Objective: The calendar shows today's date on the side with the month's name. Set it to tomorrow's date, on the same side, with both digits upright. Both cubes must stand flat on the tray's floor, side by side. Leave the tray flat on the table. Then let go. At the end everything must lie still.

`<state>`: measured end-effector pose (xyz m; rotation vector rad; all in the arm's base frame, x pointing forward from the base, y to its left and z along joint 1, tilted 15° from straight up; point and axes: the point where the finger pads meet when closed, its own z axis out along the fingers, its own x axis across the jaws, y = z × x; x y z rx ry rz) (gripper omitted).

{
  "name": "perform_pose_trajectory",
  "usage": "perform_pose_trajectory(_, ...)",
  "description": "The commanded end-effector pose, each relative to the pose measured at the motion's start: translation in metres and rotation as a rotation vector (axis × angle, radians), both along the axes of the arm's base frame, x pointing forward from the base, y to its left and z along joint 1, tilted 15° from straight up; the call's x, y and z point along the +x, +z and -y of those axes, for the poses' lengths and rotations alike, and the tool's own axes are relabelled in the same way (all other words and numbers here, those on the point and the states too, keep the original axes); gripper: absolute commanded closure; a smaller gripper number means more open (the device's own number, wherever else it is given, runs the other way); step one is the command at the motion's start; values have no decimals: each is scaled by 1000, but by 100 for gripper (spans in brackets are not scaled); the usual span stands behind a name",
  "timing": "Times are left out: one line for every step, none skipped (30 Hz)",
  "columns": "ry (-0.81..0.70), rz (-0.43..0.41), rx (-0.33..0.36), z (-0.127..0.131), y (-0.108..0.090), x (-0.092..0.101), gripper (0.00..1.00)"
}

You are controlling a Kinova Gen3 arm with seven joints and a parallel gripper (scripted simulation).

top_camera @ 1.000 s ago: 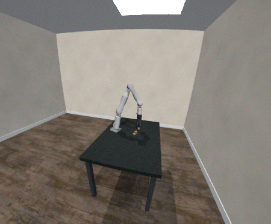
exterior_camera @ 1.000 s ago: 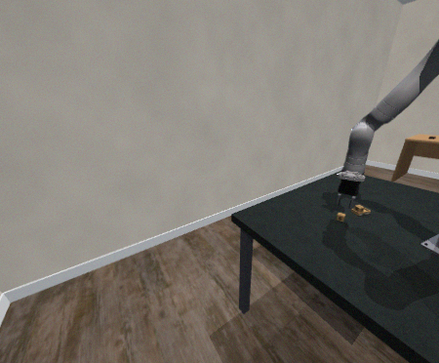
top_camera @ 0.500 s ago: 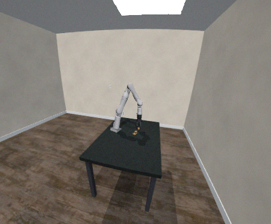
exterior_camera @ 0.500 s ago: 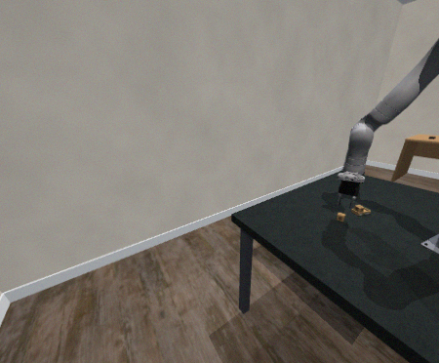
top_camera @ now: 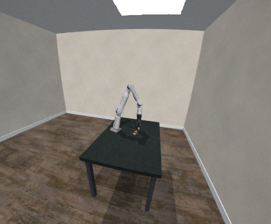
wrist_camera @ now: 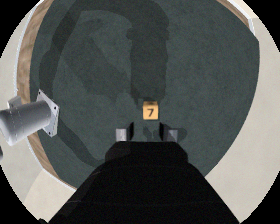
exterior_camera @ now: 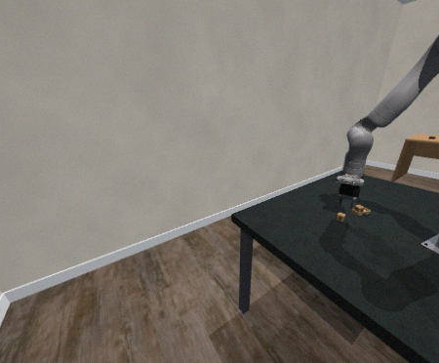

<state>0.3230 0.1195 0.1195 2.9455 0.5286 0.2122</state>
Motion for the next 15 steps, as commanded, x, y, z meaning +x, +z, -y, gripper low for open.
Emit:
perform_pose_trajectory(19,4,-16,-7,-1,-3,13)
perform_pose_trajectory(19,4,-16,-7,-1,-3,13)
perform_pose_trajectory(19,4,-16,-7,-1,-3,13)
perform_pose_trajectory(18,8,-24,-7,0,-3,13)
perform_pose_trajectory(17,11,-31,-7,0,-2,13)
perform_pose_trajectory(16,15,-39,-7,0,-2,13)
perform_pose_trajectory(15,19,-46,-7,0,-2,13)
perform_pose_trajectory(14,23,-53,-7,0,-2,13)
perform_pose_trajectory(13,27,-60,-7,0,-2,13)
perform_pose_trajectory(12,31,-66,-7,0,-1,13)
perform_pose_trajectory(11,35,-72,-7,1,-1,13)
perform_pose_trajectory(10,39,-78,-7,1,-1,13)
perform_pose_trajectory(9,43,-84,-7,1,0,13)
perform_pose_trajectory(9,47,-89,-7,1,0,13)
perform_pose_trajectory(8,51,-94,-8,2,0,13)
